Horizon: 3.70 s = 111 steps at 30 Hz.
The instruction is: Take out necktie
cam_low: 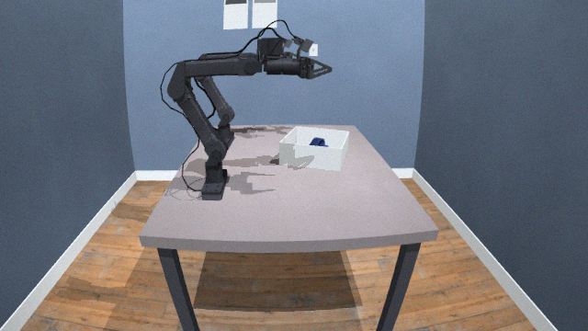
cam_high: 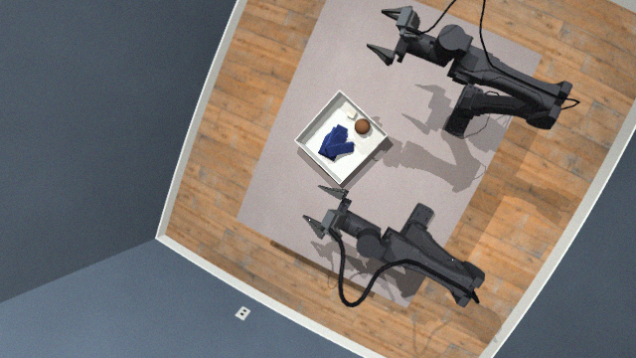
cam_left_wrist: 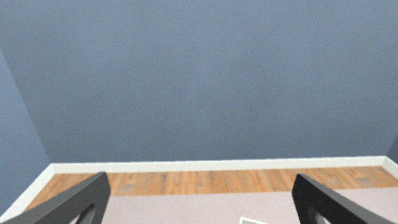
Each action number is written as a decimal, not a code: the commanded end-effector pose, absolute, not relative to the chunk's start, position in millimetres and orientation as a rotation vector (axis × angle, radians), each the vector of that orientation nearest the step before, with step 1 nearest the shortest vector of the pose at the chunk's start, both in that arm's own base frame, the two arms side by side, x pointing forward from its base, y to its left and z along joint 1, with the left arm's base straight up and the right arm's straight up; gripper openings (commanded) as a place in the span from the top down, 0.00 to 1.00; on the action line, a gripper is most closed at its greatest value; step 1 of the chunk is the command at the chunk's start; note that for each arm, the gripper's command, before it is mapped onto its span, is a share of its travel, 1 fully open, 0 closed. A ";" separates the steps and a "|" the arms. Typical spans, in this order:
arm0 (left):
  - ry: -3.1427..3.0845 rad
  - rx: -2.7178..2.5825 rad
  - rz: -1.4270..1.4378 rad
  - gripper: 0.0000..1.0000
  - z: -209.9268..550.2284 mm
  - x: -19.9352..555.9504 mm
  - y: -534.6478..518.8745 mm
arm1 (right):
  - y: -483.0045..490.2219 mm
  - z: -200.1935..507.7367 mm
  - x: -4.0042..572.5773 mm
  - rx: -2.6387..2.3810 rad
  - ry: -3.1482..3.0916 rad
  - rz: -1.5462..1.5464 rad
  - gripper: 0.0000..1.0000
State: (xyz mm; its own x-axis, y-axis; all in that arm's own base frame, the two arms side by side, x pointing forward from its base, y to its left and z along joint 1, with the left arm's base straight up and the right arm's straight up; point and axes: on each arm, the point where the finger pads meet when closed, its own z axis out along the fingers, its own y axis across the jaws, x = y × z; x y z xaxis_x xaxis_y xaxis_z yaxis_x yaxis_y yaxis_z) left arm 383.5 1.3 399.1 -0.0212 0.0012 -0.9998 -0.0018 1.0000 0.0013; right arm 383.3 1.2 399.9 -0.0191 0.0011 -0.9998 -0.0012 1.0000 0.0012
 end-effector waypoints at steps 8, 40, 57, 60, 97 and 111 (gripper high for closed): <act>1.571 0.000 0.000 0.00 407.2 381.6 1.0 | 1.0 407.2 381.6 0.000 1.571 0.000 0.00; 2.006 0.495 0.002 0.10 314.0 408.3 -35.8 | 1.2 399.9 383.3 0.000 1.590 0.002 0.00; 2.419 1.189 0.001 0.17 210.1 438.6 -81.1 | 1.2 399.9 383.3 0.000 1.590 0.002 0.00; 2.478 1.324 0.001 0.18 191.6 444.0 -89.2 | 1.2 399.9 383.3 0.000 1.590 0.002 0.00; 2.618 1.736 0.000 0.26 97.4 459.6 -112.5 | 1.2 399.9 383.3 0.000 1.590 0.002 0.00; 2.618 1.736 0.000 0.26 70.3 459.6 -112.5 | 1.2 399.9 383.3 0.000 1.590 0.002 0.00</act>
State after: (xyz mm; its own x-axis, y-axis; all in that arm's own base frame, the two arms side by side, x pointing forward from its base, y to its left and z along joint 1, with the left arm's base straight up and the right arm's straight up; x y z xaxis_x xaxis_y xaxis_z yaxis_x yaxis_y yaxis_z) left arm 454.6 -109.9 64.1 -0.3995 0.9165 0.0220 0.9157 0.4001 -0.0365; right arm 383.3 1.2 399.9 -0.0191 0.0011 -0.9998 -0.0012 1.0000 0.0012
